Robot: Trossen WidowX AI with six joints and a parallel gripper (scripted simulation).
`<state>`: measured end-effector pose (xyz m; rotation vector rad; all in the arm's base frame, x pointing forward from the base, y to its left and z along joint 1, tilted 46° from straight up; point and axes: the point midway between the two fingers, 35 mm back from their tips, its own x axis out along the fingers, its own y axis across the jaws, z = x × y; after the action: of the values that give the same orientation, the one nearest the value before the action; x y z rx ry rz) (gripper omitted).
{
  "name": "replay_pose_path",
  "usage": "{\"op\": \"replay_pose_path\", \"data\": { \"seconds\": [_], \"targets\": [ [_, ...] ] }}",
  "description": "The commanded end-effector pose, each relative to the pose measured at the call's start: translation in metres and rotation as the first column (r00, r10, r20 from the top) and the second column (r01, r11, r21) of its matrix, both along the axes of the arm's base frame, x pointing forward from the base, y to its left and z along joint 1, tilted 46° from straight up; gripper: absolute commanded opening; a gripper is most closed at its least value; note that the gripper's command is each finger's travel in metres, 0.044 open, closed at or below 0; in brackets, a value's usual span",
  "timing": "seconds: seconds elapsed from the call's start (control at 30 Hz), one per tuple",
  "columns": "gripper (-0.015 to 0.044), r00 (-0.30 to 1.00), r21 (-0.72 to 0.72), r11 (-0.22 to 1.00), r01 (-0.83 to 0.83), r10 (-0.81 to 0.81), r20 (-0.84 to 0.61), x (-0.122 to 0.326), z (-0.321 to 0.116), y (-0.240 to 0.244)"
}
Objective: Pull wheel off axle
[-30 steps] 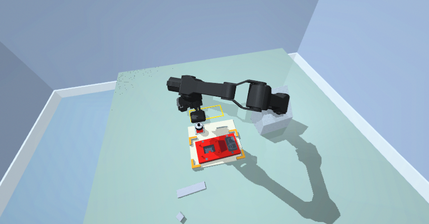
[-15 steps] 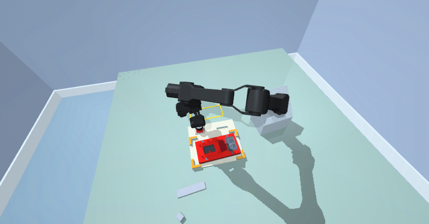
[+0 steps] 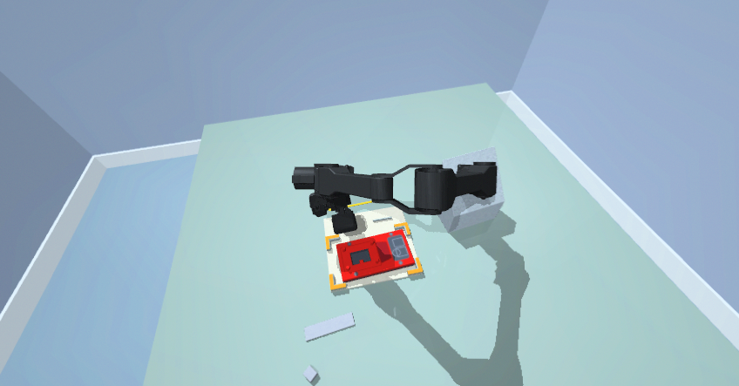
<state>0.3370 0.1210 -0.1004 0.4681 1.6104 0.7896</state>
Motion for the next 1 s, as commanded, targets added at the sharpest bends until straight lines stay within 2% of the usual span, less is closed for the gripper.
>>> {"op": "replay_pose_path", "data": {
  "seconds": [0.0, 0.17, 0.33, 0.37, 0.97],
  "targets": [
    [0.0175, 1.0, 0.0, 1.0, -0.003, 0.003, 0.001, 0.0003, 0.0002, 0.0],
    [0.0142, 1.0, 0.0, 1.0, -0.003, 0.003, 0.001, 0.0003, 0.0002, 0.0],
    [0.001, 1.0, 0.0, 1.0, -0.003, 0.003, 0.001, 0.0005, 0.0007, -0.0005],
    [0.0, 1.0, 0.0, 1.0, -0.002, 0.002, 0.001, 0.0005, 0.0009, -0.0008],
    [0.0, 1.0, 0.0, 1.0, 0.0, 0.0, 0.002, 0.002, 0.0049, -0.0049]
  ]
}}
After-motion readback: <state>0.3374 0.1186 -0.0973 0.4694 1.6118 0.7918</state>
